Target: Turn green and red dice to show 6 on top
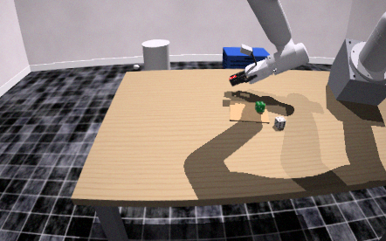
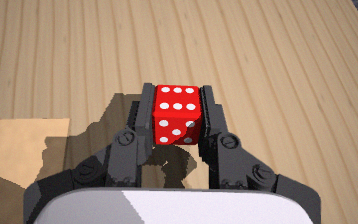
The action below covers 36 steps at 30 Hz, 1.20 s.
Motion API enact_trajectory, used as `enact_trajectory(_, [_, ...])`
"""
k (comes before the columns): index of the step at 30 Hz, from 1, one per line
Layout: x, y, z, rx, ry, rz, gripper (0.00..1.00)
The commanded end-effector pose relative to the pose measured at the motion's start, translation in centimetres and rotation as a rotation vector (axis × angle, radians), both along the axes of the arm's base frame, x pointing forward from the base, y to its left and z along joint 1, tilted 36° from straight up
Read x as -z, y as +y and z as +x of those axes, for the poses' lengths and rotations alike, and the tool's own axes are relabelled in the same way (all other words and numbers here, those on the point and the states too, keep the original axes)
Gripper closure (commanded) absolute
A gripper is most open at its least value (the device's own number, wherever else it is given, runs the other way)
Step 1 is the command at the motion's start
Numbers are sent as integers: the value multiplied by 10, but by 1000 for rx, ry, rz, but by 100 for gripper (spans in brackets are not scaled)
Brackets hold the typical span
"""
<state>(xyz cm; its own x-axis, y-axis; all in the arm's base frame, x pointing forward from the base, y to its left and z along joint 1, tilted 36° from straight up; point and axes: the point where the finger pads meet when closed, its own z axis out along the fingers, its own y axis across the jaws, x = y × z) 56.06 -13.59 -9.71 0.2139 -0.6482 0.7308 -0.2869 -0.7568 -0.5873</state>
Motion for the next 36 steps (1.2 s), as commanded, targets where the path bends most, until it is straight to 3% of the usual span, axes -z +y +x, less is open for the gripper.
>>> enact_trajectory(1, [11,7,4,1,-1,-1,73])
enact_trajectory(36, [15,10,6,1,-1,-1,73])
